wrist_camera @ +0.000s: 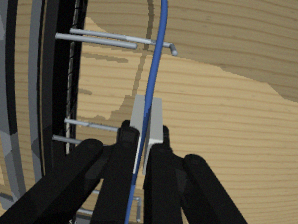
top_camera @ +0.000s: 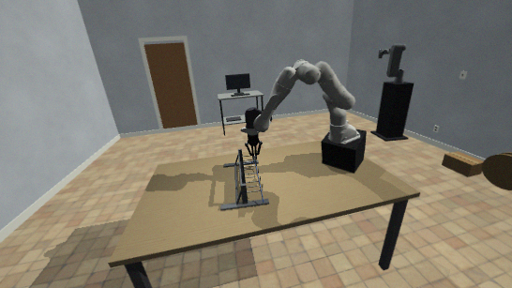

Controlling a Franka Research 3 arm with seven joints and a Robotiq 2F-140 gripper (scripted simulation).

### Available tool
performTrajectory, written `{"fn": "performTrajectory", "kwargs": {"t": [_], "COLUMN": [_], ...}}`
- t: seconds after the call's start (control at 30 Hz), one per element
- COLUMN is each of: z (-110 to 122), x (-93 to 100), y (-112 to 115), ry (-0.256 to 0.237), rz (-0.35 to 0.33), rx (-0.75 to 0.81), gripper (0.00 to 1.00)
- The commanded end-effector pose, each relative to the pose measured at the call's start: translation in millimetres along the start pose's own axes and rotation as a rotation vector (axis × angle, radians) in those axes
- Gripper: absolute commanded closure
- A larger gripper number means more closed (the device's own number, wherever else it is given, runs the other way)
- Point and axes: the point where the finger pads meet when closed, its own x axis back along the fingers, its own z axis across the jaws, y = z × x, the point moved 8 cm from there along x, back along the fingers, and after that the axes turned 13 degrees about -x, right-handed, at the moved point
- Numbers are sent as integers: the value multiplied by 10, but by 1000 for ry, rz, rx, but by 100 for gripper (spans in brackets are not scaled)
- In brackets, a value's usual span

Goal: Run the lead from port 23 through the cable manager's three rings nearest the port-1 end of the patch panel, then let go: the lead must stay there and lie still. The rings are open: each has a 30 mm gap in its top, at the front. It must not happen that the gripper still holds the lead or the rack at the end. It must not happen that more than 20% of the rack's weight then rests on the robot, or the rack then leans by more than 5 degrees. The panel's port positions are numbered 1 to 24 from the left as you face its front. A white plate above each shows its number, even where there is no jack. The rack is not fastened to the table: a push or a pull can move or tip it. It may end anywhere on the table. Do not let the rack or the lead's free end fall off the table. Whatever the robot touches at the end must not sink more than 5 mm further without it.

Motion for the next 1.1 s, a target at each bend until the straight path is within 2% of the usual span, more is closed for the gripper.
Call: {"fn": "performTrajectory", "kwargs": {"t": [0.0, 1.07], "z": [-17, -19], "x": [-21, -332], "y": [12, 13], "ry": [-6, -6], "rz": [-3, -3], "rx": [-5, -5], "gripper": [100, 100]}}
